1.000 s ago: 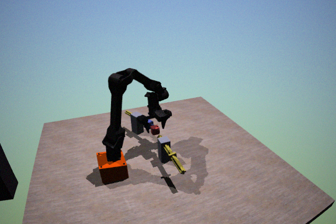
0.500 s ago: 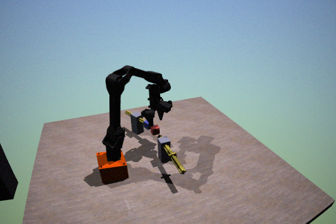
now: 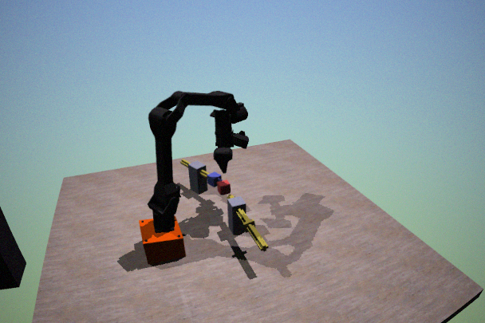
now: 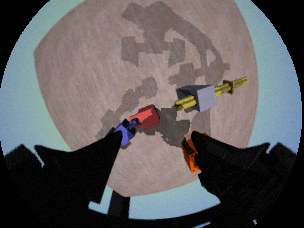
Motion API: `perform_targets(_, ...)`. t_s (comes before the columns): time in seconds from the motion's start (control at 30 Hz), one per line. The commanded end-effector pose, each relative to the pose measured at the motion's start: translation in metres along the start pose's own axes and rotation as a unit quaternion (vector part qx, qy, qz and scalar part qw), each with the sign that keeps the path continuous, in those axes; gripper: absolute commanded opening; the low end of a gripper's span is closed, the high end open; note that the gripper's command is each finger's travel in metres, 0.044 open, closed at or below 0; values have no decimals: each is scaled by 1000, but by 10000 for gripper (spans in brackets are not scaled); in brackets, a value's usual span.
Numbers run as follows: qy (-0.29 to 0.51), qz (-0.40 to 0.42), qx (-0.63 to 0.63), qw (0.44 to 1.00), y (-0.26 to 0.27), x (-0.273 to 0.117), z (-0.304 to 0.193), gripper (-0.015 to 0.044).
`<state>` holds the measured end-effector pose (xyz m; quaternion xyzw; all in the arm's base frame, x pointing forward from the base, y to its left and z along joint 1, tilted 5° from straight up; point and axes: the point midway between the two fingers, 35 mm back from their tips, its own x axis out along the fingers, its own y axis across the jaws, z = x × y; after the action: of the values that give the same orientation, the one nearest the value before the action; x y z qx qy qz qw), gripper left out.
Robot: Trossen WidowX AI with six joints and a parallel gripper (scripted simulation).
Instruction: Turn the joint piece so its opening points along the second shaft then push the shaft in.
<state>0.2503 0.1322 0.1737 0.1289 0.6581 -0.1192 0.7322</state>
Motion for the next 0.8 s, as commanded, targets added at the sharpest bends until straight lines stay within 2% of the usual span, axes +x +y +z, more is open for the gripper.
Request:
perform_targets(0.0,2,9,-63,998,-2,-12,0,440)
perform_targets(0.3,3,24,-188,982,-8,-35,-3,440)
perform_targets(0.57,5,24,-168,985,-9,-32,-2,440)
perform_targets(0.77,32,43,-75,996,-19,-22,4,440)
